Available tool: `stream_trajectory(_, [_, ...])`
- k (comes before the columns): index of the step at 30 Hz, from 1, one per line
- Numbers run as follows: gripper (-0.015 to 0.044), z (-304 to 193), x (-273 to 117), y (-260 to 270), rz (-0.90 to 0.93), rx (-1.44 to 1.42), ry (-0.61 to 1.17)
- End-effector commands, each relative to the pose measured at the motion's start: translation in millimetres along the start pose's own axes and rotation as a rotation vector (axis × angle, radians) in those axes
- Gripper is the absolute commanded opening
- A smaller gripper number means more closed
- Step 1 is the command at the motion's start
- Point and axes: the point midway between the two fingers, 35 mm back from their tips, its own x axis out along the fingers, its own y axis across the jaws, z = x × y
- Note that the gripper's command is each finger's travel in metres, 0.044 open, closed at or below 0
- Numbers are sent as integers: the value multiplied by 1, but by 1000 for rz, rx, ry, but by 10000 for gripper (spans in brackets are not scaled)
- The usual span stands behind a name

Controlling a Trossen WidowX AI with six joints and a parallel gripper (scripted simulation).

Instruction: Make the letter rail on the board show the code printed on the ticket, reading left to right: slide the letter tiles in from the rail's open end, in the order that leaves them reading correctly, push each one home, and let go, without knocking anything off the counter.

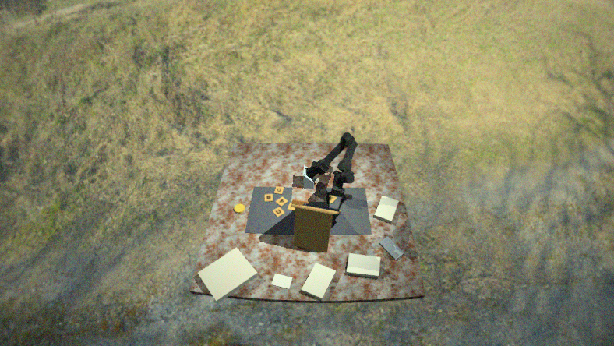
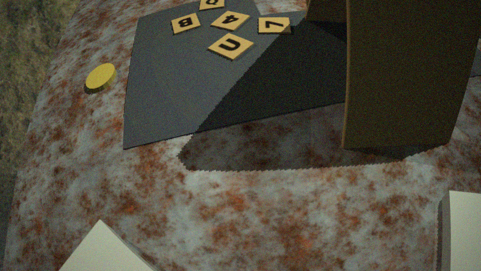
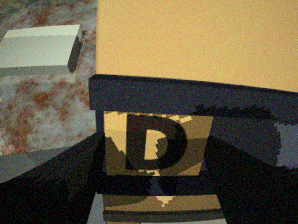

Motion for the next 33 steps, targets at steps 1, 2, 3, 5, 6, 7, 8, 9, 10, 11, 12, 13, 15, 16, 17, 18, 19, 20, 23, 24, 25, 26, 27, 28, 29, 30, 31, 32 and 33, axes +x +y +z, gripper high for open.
stream_trajectory(1, [0,-1,0,-4,0,-2,2])
stream_trajectory(2, [0,-1,0,-5,0,-2,2])
stream_trajectory(3, [0,-1,0,-6,0,-2,2])
stream_trajectory(5, [0,-1,0,-7,0,-2,2])
stream_trajectory(6, [0,-1,0,-8,0,-2,2])
stream_trajectory(7, [0,-1,0,-9,0,-2,2])
stream_trajectory(8, [0,-1,0,-9,-1,-2,2])
stream_trajectory(9, [0,-1,0,-10,-1,-2,2])
stream_trajectory(10, [0,-1,0,-11,-1,-2,2])
stream_trajectory(11, [0,-1,0,-12,-1,-2,2])
stream_trajectory(12, [0,-1,0,-13,-1,-2,2])
stream_trajectory(13, [0,-1,0,-13,-1,-2,2])
stream_trajectory(15, [0,-1,0,-15,-1,-2,2])
stream_trajectory(16, [0,-1,0,-15,-1,-2,2])
stream_trajectory(17, [0,-1,0,-16,-1,-2,2])
stream_trajectory(18, [0,-1,0,-17,-1,-2,2])
stream_trajectory(19, [0,-1,0,-18,-1,-2,2])
stream_trajectory(20, [0,-1,0,-19,-1,-2,2])
stream_trajectory(23, [0,-1,1,-21,-1,-2,2])
stream_trajectory(24, [0,-1,1,-21,-1,-2,2])
stream_trajectory(25, [0,-1,1,-22,-1,-2,2])
stream_trajectory(26, [0,-1,1,-23,-1,-2,2])
stream_trajectory(27, [0,-1,1,-24,-1,-2,2])
stream_trajectory(28, [0,-1,1,-25,-1,-2,2])
stream_trajectory(29, [0,-1,1,-25,-1,-2,2])
stream_trajectory(30, [0,-1,1,-26,-1,-2,2])
stream_trajectory(31, [0,-1,1,-27,-2,-3,2])
stream_trajectory(32, [0,-1,1,-27,-2,-3,2])
stream_trajectory(33, [0,-1,1,-28,-2,-3,2])
